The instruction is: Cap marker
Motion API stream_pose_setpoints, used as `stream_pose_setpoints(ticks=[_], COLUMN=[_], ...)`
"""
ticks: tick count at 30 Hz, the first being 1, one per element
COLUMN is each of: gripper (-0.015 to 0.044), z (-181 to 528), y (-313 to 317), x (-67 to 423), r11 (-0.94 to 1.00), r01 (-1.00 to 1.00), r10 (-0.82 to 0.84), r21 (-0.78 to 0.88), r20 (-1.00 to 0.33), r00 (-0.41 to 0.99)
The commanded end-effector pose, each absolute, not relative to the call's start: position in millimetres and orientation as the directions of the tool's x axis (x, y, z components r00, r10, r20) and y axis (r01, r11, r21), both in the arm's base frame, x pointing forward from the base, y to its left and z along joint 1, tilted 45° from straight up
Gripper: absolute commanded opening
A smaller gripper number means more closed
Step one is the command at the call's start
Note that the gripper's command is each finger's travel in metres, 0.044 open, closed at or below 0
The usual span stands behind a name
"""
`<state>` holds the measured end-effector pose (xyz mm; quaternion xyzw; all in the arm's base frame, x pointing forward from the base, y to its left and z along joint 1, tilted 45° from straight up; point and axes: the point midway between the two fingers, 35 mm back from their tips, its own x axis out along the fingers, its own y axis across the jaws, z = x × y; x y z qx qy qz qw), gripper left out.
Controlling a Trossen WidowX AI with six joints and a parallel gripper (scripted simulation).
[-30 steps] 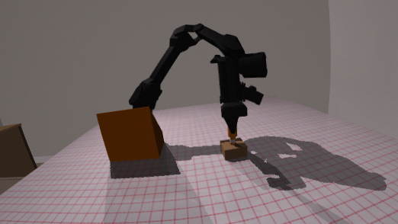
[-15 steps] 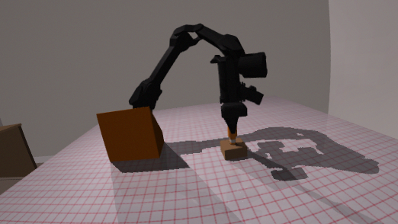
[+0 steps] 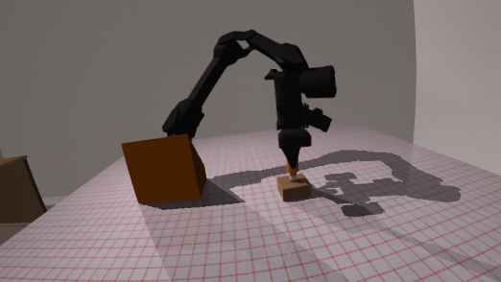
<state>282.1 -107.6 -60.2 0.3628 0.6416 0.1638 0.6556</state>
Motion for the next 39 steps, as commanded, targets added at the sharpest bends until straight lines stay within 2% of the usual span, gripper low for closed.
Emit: stream_pose_setpoints(ticks=[1, 29, 39], gripper=[0.0, 0.0, 0.0263], z=[-60.9, -60.9, -60.2], y=[-107.3, -107.3, -107.6], x=[282.2, 282.2, 282.1], r11=[0.68, 0.68, 0.683], r01=[0.255, 0.255, 0.251], r10=[0.682, 0.682, 0.68], r21=[0.687, 0.687, 0.686], r20=[-0.721, -0.721, -0.722], r00=[0.124, 0.124, 0.123])
